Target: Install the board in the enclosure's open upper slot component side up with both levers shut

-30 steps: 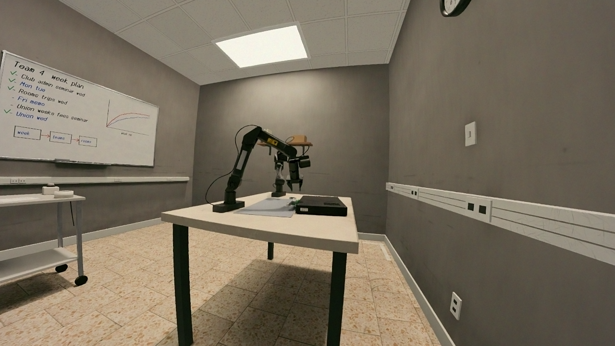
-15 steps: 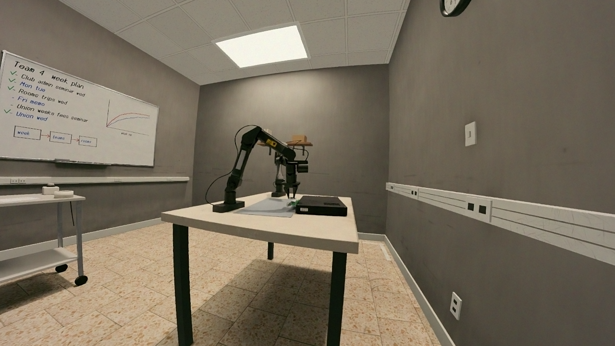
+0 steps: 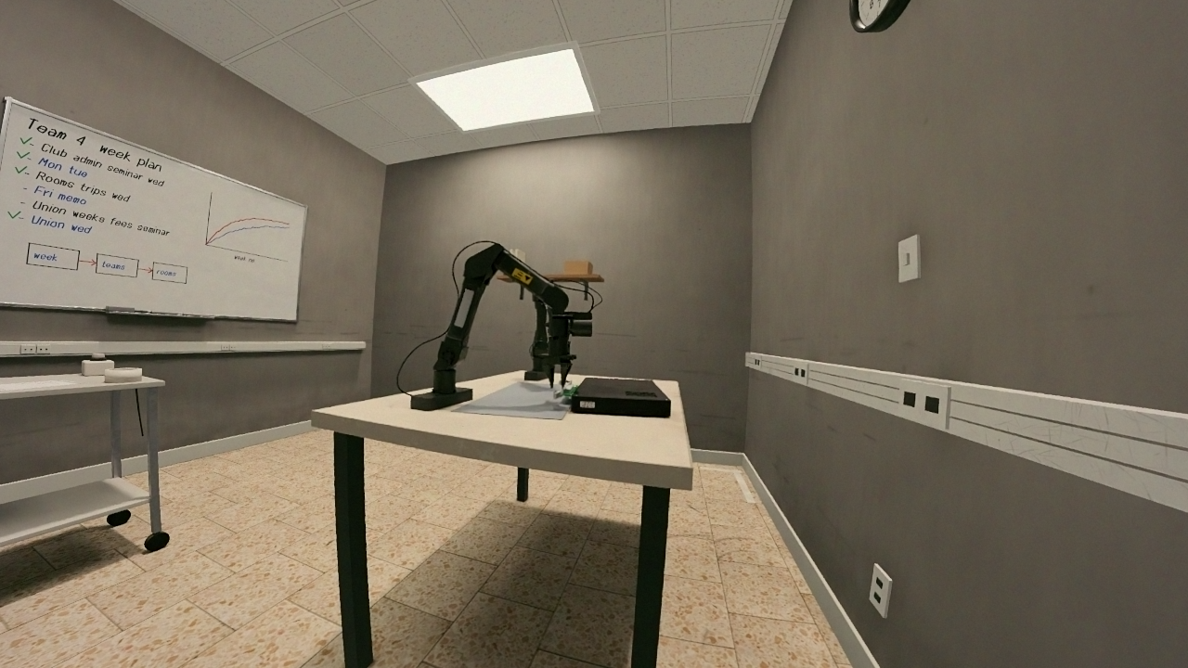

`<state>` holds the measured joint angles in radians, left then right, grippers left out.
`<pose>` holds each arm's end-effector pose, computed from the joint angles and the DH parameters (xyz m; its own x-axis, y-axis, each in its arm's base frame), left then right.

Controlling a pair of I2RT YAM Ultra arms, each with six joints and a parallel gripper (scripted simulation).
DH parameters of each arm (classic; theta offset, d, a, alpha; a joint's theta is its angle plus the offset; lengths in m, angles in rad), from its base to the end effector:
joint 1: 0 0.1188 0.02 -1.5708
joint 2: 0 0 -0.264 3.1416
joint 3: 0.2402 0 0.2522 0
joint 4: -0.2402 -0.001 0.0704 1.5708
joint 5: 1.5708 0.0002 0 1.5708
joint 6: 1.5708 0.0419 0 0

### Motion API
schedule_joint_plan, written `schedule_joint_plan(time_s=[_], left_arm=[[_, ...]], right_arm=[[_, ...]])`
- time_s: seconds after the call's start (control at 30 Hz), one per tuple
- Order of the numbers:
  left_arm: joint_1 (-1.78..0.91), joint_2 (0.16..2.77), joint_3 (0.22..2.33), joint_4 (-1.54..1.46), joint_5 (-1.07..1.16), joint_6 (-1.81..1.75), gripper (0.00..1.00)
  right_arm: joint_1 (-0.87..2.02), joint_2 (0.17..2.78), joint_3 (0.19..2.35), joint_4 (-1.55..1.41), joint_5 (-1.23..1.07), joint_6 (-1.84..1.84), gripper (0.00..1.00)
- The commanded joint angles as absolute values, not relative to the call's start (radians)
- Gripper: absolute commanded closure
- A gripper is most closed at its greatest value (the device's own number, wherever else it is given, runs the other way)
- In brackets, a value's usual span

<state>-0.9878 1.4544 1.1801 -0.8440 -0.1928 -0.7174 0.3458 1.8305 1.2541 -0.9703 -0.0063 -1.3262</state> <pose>0.1672 -0.2371 0.2720 -0.8814 0.1645 -0.4427 0.2572 0.9534 -0.1576 0.3085 0.1125 0.1785 0.1012 -0.9948 -0.0119 -0.9947 -0.1009 -0.0219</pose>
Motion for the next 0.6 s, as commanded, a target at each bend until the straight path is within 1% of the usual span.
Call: schedule_joint_plan(time_s=[0.0, 0.3, 0.4, 0.57], left_arm=[[-0.969, 1.549, 1.262, -0.902, -0.158, -0.868, 0.68], [-0.935, 1.863, 1.395, -0.994, -0.047, -1.08, 0.68], [-0.926, 1.932, 1.429, -1.017, -0.019, -1.113, 0.68], [-0.92, 1.974, 1.452, -1.033, -0.004, -1.128, 0.68]], right_arm=[[0.339, 1.805, 1.239, -0.99, 0.002, -1.333, 0.68], [0.338, 1.805, 1.239, -0.99, 0.002, -1.333, 0.68], [0.338, 1.805, 1.239, -0.99, 0.002, -1.333, 0.68], [0.338, 1.805, 1.239, -0.99, 0.002, -1.333, 0.68]])
